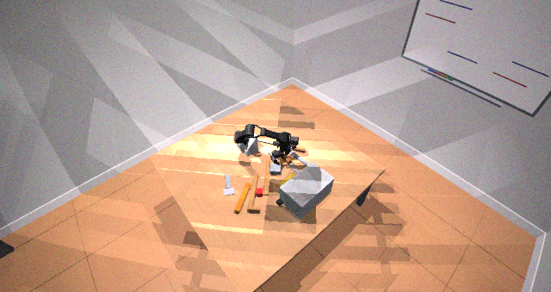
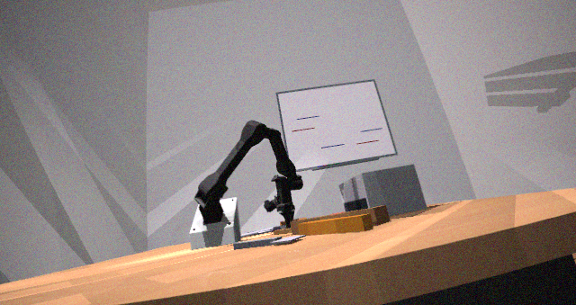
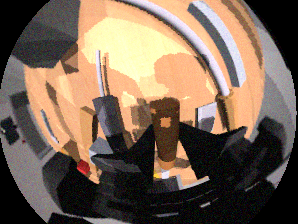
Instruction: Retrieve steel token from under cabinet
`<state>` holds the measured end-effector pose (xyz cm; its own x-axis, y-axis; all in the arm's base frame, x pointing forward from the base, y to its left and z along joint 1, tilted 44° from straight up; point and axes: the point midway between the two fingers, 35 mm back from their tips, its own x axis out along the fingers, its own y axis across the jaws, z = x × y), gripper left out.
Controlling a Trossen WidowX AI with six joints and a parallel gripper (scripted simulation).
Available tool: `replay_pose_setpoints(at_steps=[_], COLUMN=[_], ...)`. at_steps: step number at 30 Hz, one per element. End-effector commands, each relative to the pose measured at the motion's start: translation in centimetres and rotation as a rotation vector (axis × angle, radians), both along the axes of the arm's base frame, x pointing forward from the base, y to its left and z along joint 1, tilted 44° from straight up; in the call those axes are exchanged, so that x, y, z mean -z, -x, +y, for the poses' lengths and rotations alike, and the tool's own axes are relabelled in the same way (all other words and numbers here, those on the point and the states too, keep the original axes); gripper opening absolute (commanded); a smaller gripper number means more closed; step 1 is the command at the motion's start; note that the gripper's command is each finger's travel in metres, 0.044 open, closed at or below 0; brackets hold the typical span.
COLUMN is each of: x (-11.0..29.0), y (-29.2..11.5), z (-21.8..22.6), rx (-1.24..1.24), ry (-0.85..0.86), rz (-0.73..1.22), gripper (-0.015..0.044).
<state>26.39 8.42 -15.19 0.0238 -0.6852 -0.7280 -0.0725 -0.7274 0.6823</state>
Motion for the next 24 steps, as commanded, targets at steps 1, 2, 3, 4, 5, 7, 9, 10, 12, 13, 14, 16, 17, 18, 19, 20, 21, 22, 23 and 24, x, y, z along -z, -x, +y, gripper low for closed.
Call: replay_pose_setpoints(at_steps=[1,2,3,4,5,7,9,10,12,13,14,16,17,18,19,20,21,22,23,24], x=[0.1,0.1,0.1,0.1,0.2,0.2,0.2,0.3,0.3,0.3,0.4,0.4,0.4,0.5,0.5,0.5,0.6,0.6,0.6,0.7], y=[0.9,1.1,1.2,1.4,1.5,1.9,2.2,2.4,2.7,2.9,3.1,3.4,3.6,3.8,4.0,4.1,4.3,4.5,4.7,4.8], z=[-0.1,-0.1,0.0,0.0,0.0,0.0,0.1,0.1,0.1,0.2,0.2,0.2,0.3,0.3,0.3,0.3,0.4,0.4,0.4,0.5], rx=[0.001,0.001,0.001,0.001,0.001,0.001,0.001,0.001,0.001,0.001,0.001,0.001,0.001,0.001,0.001,0.001,0.001,0.001,0.001,0.001], ry=[0.003,0.003,0.002,0.002,0.002,0.002,0.002,0.002,0.002,0.002,0.002,0.002,0.002,0.001,0.001,0.001,0.001,0.001,0.001,0.001], rz=[0.006,0.006,0.006,0.006,0.006,0.006,0.006,0.006,0.007,0.007,0.007,0.007,0.007,0.007,0.007,0.007,0.007,0.008,0.008,0.008], gripper=[0.0000,0.0000,0.0000,0.0000,0.0000,0.0000,0.0000,0.0000,0.0000,0.0000,0.0000,0.0000,0.0000,0.0000,0.0000,0.0000,0.0000,0.0000,0.0000,0.0000])
